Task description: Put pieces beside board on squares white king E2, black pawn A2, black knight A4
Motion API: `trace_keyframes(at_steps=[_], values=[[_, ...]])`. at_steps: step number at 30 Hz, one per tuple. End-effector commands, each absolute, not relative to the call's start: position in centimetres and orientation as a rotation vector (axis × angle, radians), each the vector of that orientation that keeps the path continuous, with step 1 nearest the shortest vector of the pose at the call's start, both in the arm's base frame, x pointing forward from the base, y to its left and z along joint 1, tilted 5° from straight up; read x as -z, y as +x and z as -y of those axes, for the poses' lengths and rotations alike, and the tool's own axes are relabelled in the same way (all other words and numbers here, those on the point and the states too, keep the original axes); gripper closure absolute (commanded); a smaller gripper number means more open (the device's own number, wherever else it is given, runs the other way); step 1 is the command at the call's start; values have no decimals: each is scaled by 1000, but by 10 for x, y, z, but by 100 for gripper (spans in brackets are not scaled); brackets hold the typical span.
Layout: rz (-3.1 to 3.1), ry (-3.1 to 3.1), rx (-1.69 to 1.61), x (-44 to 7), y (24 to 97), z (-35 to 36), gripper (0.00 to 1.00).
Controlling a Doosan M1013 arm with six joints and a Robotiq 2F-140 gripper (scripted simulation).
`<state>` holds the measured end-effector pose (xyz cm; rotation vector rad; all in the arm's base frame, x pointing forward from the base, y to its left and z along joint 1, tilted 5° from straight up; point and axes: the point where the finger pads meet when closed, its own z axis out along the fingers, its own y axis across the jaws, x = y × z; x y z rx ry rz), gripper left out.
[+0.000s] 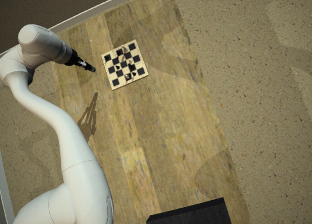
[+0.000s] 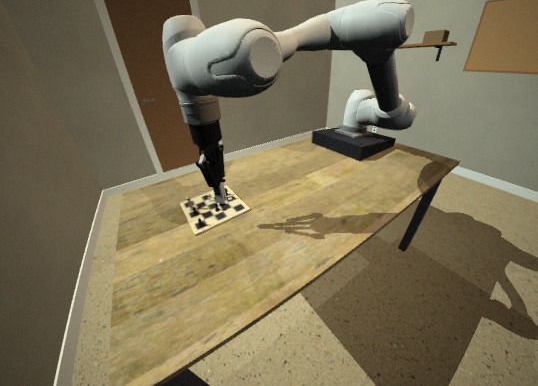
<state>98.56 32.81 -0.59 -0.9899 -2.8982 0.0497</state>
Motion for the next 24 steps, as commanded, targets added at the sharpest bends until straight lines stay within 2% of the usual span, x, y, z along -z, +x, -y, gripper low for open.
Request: trace_keyframes(at_steps=[1, 5, 9, 12, 16, 24], values=[[2898, -990, -49, 6, 986, -328, 100], [2865, -1085, -53, 4, 982, -319, 100], [2673, -1508, -71, -2, 955, -264, 100], [2636, -1574, -74, -2, 955, -264, 100], [2374, -1954, -91, -7, 926, -221, 100], [2315, -2031, -92, -7, 924, -218, 100]])
